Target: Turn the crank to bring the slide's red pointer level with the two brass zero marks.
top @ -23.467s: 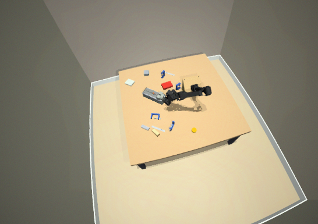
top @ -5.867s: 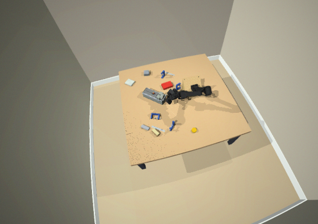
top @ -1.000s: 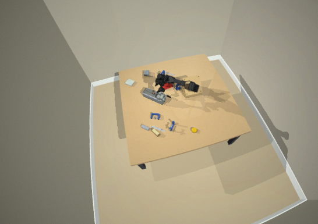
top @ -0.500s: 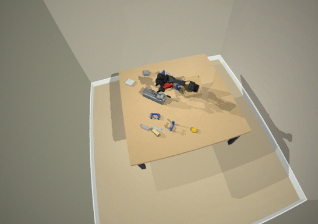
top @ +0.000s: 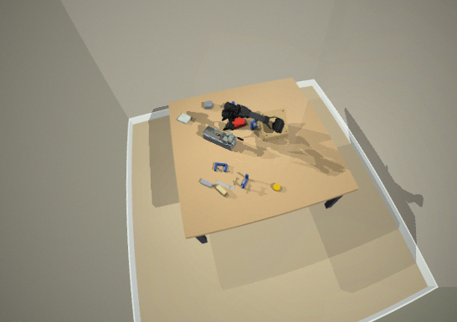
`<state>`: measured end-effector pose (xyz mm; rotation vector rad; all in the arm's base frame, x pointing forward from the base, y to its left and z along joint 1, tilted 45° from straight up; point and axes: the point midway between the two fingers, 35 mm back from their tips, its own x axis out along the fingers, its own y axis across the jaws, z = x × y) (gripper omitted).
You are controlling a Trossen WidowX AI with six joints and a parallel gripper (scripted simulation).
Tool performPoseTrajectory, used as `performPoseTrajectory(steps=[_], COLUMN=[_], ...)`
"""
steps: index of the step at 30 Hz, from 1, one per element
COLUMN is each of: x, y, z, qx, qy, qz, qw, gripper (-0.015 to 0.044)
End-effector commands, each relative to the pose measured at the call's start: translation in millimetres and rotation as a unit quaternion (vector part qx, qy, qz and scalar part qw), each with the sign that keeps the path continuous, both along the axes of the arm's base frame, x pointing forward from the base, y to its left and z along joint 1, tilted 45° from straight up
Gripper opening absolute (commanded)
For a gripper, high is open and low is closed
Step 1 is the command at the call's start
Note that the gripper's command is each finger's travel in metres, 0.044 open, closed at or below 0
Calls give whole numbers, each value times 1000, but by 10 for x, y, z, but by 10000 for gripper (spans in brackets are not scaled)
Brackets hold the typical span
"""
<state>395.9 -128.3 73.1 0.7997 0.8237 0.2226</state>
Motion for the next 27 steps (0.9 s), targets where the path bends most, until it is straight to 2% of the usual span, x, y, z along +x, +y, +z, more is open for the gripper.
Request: performPoseTrajectory(steps=[1,15,27], x=[-86,-525,-933], y=[136,503,681], z=[101,415,576], qx=[2,0,-7], qy=[36,149,197], qz=[-23,-146,-244], qw=[999,978,950], gripper=[440,440,440])
